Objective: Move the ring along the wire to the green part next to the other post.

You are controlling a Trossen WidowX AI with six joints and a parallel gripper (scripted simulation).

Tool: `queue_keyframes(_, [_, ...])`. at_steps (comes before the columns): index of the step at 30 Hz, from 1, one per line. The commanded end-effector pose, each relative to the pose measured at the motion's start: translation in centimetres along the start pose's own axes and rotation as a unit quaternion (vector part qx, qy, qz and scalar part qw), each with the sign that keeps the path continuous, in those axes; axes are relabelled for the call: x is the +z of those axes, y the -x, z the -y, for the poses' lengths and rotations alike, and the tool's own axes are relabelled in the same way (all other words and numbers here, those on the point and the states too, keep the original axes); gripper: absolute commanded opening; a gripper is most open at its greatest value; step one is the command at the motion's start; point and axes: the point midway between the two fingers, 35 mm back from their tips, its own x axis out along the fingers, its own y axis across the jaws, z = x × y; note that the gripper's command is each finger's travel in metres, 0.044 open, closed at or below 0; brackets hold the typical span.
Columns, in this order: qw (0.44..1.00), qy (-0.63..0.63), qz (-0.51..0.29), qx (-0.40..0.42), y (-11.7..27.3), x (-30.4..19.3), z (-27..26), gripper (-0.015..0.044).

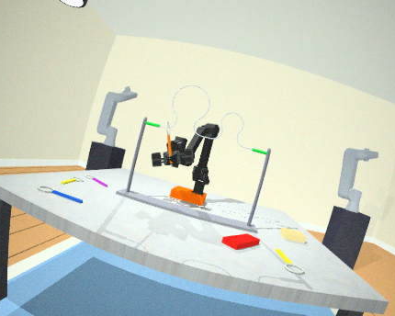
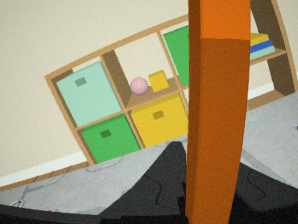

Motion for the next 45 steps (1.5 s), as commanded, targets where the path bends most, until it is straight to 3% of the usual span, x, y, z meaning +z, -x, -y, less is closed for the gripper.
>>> queue_keyframes(1, [0.999, -0.032, 0.002, 0.000, 0.1, 0.3, -1.2, -0.0150])
queue_keyframes(24, [0.969, -0.215, -0.121, 0.029, 3.2, 2.1, -7.1, -0.0150])
queue_keyframes(45, [0.875, -0.415, -0.225, 0.108, 6.4, 7.3, -12.2, -0.0150])
